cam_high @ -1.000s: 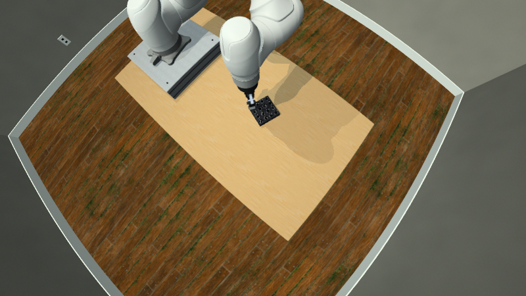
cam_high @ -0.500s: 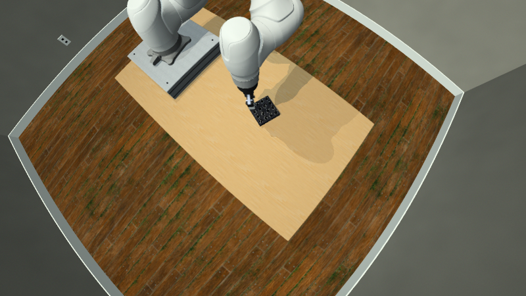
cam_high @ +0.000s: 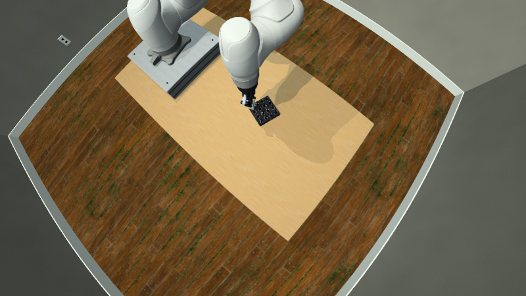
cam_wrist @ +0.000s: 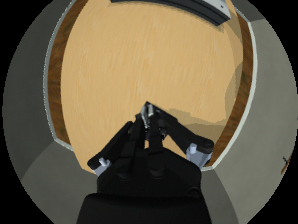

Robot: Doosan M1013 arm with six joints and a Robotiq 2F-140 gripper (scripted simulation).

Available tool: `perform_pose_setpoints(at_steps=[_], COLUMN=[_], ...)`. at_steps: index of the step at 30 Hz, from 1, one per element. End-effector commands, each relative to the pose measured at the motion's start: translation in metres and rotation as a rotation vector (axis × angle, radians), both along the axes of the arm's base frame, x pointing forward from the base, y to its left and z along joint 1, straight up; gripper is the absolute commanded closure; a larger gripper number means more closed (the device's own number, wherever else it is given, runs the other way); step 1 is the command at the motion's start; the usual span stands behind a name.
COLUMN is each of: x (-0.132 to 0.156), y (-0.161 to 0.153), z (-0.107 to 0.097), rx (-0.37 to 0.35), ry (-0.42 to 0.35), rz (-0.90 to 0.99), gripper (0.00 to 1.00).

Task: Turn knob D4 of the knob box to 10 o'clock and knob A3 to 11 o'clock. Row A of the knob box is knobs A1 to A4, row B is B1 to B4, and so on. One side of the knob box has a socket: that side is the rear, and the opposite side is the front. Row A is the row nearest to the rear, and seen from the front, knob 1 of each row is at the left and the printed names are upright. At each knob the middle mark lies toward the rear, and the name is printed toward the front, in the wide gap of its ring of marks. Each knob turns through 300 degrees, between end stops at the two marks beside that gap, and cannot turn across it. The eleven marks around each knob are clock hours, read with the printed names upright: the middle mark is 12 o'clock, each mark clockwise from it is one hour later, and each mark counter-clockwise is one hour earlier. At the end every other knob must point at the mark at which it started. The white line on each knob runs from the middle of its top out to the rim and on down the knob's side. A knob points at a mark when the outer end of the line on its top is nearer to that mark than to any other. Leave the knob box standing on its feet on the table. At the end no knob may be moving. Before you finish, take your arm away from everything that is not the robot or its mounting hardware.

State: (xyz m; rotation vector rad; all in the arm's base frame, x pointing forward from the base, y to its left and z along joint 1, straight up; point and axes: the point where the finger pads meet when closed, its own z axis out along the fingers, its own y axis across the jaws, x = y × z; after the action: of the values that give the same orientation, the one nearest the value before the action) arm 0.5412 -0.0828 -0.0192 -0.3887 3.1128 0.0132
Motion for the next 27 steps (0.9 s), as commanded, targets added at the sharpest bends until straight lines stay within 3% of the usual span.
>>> perform_pose_setpoints(at_steps=[1,8,27], x=[0.0001,0.0001,0.0001], y=[0.0001,0.0001,0.0001], z=[0.0001,0.0001,0.0001], rx=[-0.007,-0.006,-0.005], ry=[0.003,0.003,0.005], rz=[-0.125,-0.294,-0.497], gripper=[0.95,0.95,0.95])
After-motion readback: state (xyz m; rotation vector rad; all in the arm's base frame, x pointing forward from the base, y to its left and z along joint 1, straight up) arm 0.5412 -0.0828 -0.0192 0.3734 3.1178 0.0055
